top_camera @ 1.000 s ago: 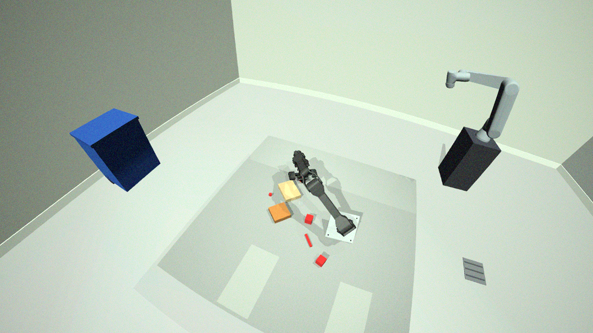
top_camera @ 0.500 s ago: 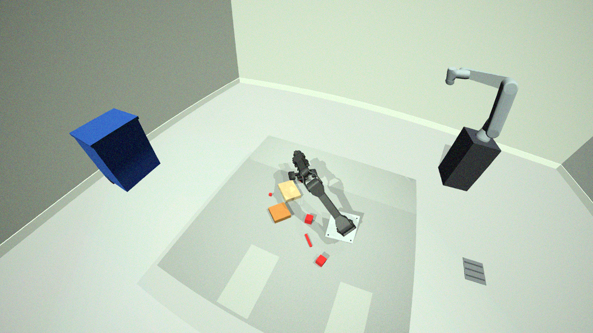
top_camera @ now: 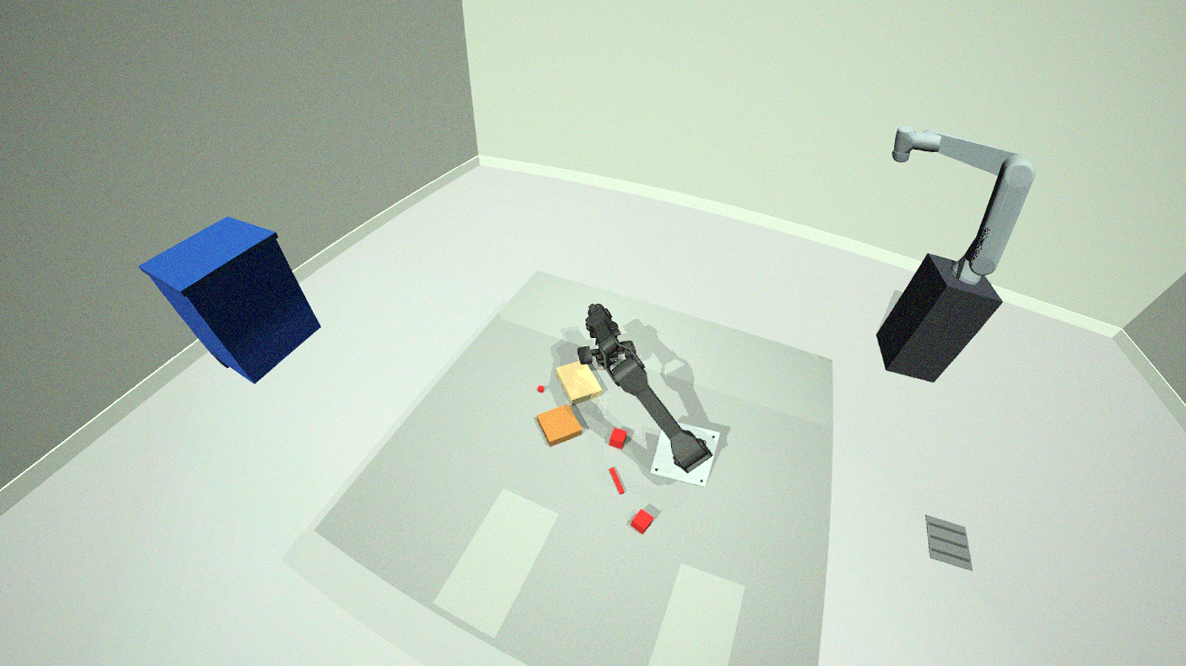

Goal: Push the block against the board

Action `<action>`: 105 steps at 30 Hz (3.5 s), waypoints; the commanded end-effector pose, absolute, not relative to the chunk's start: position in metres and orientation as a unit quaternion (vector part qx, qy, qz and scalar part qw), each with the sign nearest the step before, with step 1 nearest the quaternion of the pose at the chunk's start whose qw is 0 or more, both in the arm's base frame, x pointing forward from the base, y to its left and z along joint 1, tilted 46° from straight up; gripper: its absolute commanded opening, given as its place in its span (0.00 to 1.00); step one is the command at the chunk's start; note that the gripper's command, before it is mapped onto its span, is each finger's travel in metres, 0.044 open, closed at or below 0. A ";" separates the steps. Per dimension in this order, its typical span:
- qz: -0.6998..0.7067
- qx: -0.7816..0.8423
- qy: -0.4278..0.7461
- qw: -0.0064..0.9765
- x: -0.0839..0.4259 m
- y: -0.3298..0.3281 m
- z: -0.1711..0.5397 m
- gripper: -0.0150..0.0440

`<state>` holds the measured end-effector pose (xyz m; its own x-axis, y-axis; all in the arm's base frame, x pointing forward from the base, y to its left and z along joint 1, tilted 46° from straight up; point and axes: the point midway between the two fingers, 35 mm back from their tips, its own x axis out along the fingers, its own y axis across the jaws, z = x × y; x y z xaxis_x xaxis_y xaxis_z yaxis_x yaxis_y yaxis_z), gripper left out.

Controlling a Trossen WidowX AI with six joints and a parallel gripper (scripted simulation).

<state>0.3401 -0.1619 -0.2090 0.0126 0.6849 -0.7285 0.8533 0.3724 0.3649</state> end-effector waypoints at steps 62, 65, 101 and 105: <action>0.008 0.503 0.707 0.497 0.369 0.095 0.040 0.25; 0.008 0.503 0.707 0.497 0.370 0.094 0.040 0.25; 0.008 0.502 0.707 0.497 0.379 0.091 0.037 0.25; 0.008 0.503 0.707 0.497 0.375 0.094 0.040 0.25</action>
